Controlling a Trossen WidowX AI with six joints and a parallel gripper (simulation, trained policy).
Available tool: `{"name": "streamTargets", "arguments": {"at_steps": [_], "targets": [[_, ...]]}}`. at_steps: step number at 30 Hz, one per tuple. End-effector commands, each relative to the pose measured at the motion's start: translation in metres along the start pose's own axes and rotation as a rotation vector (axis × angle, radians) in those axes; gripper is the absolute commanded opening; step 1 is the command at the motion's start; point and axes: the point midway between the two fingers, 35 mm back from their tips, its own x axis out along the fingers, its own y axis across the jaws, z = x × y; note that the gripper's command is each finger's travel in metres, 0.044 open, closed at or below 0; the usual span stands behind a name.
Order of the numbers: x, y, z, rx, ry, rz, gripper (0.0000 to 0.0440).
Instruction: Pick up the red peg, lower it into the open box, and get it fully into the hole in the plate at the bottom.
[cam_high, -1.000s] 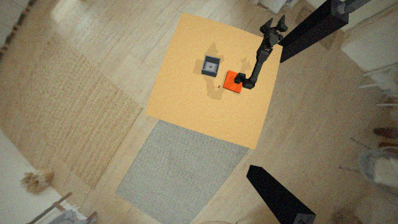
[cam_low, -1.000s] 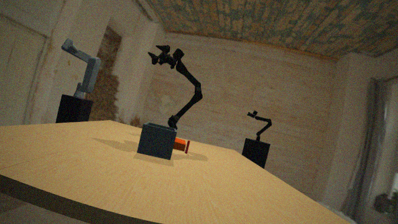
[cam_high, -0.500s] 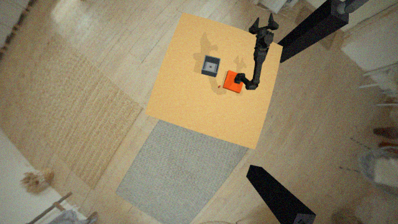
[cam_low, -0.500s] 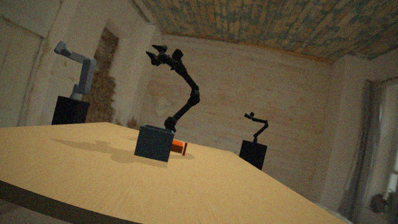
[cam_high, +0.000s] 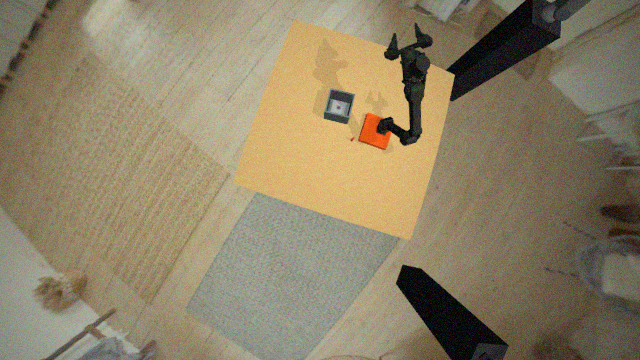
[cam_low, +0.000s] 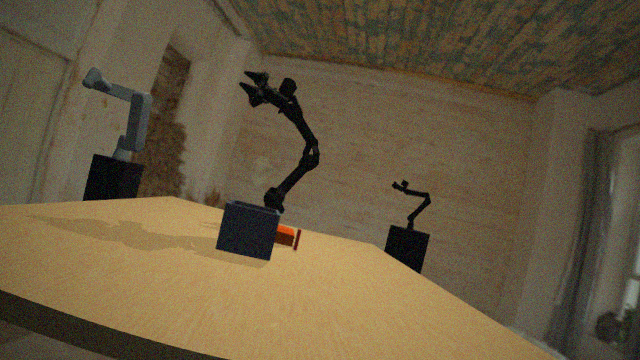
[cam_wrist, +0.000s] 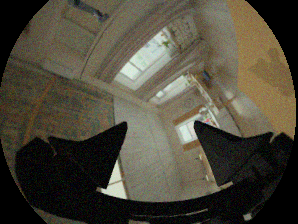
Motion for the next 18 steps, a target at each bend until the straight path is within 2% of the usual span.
{"name": "streamTargets", "arguments": {"at_steps": [1, 18], "targets": [[-0.002, -0.012, -0.007, 0.034, 0.02, -0.045, 0.044], [-0.023, -0.082, -0.046, 0.174, 0.129, -0.323, 0.044]]}}
